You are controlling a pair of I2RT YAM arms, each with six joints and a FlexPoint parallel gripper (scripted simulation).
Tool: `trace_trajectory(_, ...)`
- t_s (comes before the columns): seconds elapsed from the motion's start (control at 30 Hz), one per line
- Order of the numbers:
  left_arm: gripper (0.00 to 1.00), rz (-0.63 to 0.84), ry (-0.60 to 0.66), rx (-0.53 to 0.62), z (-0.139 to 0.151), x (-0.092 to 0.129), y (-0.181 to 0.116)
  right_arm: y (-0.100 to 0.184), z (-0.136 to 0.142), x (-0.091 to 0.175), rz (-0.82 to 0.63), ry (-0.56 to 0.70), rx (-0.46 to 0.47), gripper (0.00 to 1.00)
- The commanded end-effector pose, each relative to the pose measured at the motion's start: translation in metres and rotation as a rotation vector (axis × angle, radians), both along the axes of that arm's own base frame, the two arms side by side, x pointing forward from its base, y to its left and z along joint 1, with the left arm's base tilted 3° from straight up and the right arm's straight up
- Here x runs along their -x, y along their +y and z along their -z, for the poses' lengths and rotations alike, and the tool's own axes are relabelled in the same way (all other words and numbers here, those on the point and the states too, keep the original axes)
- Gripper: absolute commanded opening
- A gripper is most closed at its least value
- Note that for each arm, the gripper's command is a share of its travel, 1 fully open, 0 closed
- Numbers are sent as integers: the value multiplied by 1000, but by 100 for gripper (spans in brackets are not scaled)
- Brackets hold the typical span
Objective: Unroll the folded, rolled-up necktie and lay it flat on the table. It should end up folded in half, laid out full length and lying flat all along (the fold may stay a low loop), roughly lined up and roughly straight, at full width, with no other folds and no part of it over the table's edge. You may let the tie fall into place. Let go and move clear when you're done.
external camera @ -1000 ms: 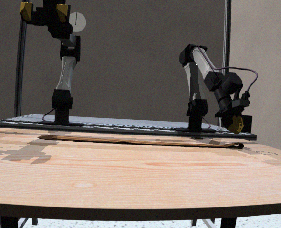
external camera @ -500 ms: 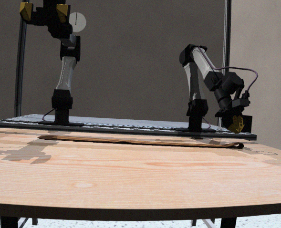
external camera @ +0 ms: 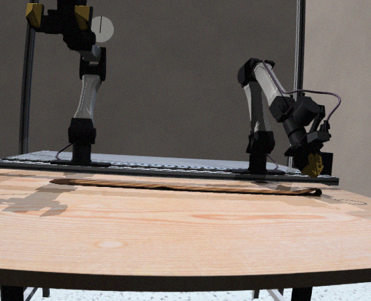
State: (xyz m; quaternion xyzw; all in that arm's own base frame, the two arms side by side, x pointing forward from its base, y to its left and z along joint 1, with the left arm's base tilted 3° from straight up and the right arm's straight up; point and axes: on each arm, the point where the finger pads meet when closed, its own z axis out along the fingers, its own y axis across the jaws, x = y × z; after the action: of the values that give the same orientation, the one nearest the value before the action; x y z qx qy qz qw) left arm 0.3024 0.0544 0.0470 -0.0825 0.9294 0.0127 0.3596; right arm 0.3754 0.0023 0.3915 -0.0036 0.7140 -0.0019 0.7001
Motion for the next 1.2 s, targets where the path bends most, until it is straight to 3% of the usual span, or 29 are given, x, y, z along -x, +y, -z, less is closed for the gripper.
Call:
trace_trajectory(0.0, 7, -5, 11, 5, 10, 3, 1, -1, -6, -2, -2, -8, -9, 100)
trace_trajectory(1.17, 7, -5, 11, 5, 35, 2, 0, -1, -6, -2, -2, -8, -9, 100)
